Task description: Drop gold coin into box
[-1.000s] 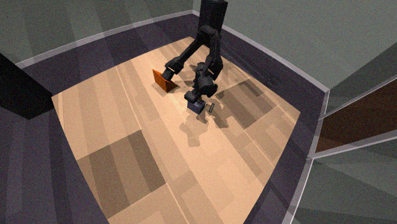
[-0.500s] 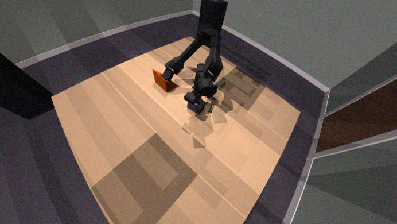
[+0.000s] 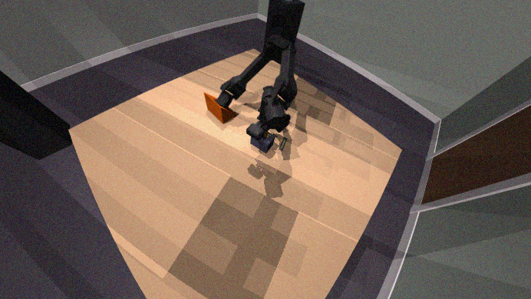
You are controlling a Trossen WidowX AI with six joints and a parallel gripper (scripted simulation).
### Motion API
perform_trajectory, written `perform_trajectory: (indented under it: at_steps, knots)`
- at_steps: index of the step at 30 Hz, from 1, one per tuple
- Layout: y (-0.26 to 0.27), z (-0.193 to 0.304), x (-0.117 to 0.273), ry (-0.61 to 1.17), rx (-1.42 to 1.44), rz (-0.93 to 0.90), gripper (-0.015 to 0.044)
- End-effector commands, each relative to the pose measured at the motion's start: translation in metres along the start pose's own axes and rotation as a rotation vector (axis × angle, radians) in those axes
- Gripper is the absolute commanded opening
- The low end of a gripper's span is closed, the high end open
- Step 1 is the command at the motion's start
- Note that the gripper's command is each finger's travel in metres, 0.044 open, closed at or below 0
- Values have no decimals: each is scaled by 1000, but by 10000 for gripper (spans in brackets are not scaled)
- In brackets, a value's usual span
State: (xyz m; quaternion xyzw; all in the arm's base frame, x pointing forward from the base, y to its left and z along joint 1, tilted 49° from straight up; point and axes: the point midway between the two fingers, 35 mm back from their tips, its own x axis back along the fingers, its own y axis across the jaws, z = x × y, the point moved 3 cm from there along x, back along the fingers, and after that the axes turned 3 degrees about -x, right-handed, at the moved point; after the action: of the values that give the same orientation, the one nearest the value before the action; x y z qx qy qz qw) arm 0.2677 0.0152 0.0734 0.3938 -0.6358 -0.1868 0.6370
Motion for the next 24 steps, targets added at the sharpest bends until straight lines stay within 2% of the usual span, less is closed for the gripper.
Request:
perform_trajectory:
  at_steps: [1,3,12,20,22,24]
  knots:
    - [0,0,0,0,1,1,105]
    - [0,0,0,0,1,1,157]
    - [0,0,0,0,1,1,161]
    - [0,0,21,0,0,1,371]
    - [0,1,39,0,-1,0,423]
    - [2,3,58,-1,-2,-4,440]
